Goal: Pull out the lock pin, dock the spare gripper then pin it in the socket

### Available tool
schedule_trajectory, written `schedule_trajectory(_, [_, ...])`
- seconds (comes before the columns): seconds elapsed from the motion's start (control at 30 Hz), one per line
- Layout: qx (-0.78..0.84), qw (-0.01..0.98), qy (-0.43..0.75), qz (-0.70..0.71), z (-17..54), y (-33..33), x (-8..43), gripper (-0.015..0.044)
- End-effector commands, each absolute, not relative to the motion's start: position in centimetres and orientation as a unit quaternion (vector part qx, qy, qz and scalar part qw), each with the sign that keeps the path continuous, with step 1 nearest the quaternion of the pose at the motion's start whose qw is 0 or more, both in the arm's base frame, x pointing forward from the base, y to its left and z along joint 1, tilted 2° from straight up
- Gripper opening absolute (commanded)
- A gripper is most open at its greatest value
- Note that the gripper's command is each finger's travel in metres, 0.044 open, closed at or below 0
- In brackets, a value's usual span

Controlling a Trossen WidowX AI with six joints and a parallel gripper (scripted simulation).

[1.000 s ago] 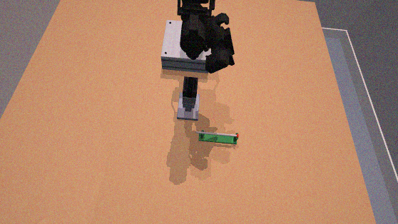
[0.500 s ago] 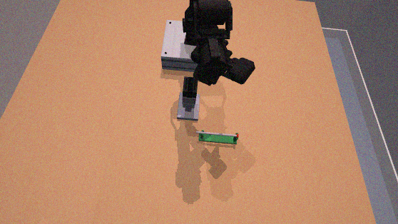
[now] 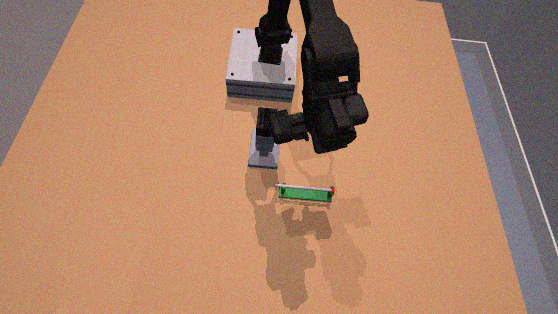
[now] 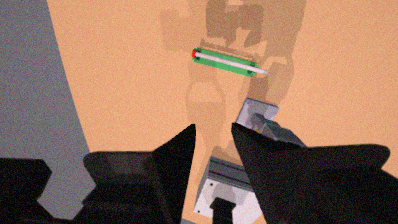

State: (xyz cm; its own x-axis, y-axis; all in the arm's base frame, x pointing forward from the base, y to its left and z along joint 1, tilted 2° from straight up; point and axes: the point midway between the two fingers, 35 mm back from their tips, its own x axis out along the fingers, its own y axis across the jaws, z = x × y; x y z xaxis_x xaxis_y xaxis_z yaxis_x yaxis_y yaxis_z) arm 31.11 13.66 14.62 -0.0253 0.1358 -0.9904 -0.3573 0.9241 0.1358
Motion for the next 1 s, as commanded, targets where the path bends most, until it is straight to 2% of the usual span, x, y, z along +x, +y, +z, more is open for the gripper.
schedule_trajectory(0.0, [-0.496, 0.528, 0.581, 0.37, 11.8, 15.2, 36.7, 0.018])
schedule_trajectory(0.2, [-0.593, 0.433, 0.529, 0.425, 11.0, 15.7, 38.1, 0.018])
schedule_trajectory(0.77, [-0.593, 0.433, 0.529, 0.425, 11.0, 15.7, 38.1, 0.018])
schedule_trajectory(0.97, [-0.593, 0.433, 0.529, 0.425, 9.0, 15.6, 38.3, 0.018])
